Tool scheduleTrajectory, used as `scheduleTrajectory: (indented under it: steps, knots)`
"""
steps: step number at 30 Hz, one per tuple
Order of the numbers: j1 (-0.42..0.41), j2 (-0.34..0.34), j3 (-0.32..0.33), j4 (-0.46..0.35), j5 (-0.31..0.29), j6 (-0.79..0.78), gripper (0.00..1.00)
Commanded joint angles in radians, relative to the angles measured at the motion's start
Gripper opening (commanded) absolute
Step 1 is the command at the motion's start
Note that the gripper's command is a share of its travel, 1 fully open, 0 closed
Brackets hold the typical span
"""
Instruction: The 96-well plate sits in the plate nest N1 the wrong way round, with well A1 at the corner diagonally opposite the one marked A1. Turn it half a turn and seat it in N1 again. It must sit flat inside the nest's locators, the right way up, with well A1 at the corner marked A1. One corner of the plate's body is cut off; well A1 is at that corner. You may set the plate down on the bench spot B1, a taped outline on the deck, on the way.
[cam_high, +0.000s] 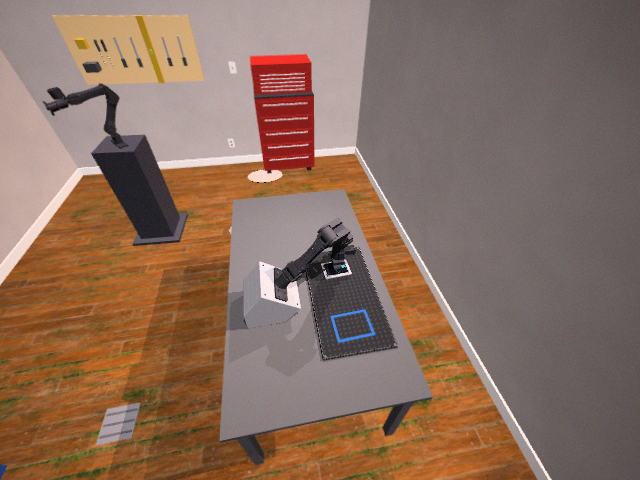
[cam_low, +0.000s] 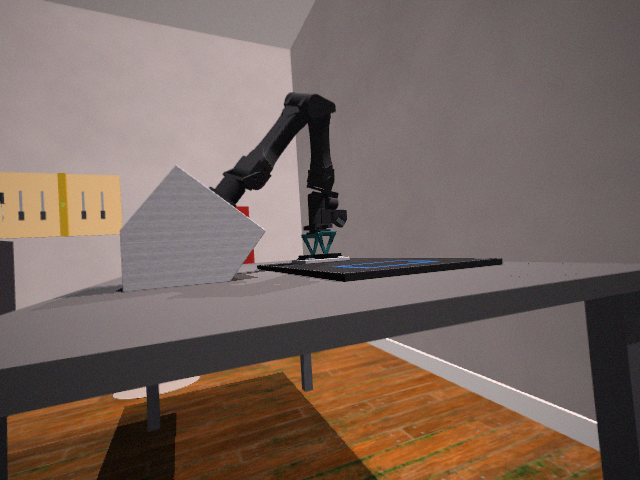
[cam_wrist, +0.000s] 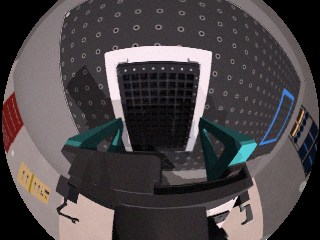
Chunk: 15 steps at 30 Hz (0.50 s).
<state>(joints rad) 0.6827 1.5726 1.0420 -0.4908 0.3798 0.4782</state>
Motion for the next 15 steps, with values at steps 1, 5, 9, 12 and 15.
scheduleTrajectory:
  steps: [1, 5, 9, 12, 15]
  knots:
    - [-0.001, 0.001, 0.001, 0.03, -0.002, -0.008, 1.0]
    - [-0.009, 0.019, -0.002, 0.055, -0.006, -0.015, 1.0]
    - [-0.014, 0.03, -0.004, 0.069, -0.008, -0.019, 1.0]
    - [-0.014, 0.03, -0.004, 0.069, -0.008, -0.019, 1.0]
    - [-0.014, 0.03, -0.003, 0.069, -0.008, -0.019, 1.0]
